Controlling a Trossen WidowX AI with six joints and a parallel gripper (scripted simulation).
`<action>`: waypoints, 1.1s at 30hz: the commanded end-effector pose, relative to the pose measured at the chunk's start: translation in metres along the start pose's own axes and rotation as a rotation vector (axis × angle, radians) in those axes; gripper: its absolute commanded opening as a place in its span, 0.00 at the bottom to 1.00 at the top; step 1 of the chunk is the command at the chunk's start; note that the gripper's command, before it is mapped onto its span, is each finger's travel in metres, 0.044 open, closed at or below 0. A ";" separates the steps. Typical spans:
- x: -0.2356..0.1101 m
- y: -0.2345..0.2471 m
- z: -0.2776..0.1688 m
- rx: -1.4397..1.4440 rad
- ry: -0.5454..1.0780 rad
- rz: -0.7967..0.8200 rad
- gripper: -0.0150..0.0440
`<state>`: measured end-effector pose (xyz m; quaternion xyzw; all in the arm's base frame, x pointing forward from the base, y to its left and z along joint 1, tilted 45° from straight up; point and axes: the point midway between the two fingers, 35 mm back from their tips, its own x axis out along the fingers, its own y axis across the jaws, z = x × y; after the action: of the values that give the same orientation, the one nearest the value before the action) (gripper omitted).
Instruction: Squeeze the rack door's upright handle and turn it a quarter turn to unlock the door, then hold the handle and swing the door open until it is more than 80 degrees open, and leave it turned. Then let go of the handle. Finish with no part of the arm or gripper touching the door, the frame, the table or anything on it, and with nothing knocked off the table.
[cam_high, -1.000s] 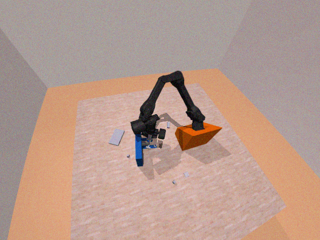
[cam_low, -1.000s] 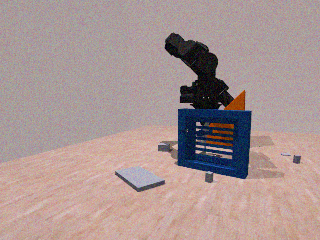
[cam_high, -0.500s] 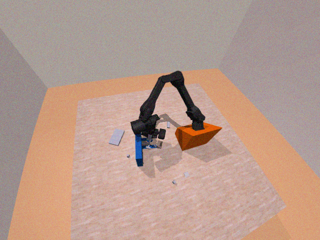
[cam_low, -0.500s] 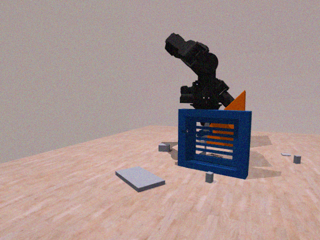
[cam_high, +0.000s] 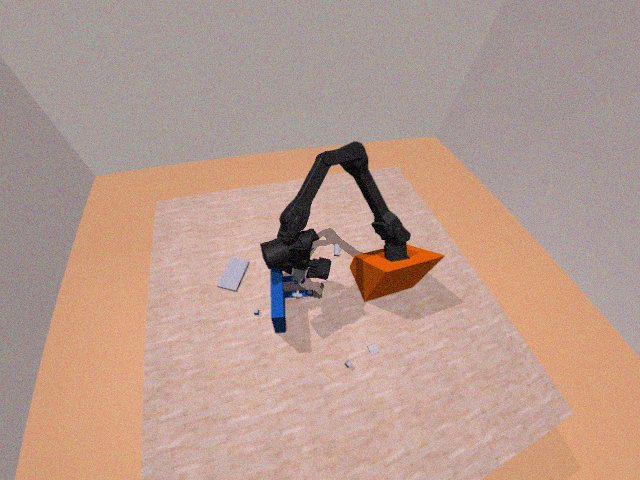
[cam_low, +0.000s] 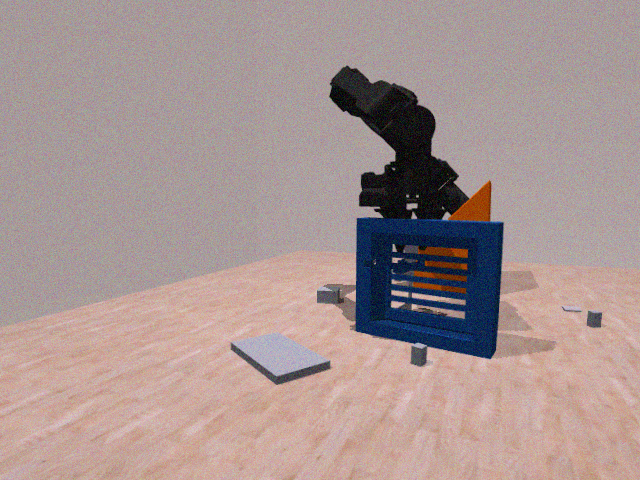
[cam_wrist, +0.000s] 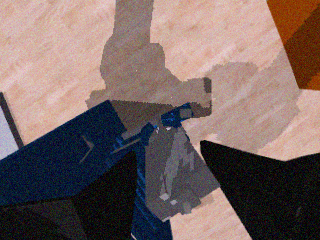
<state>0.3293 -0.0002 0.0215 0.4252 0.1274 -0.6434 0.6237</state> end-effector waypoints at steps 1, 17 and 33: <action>0.000 0.000 0.000 -0.106 0.002 -0.003 0.74; 0.000 0.000 0.000 -0.899 0.003 -0.002 0.74; 0.000 -0.001 0.000 -1.691 0.006 0.000 0.74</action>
<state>0.3291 -0.0002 0.0213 -0.1065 0.5292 -0.3886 0.7467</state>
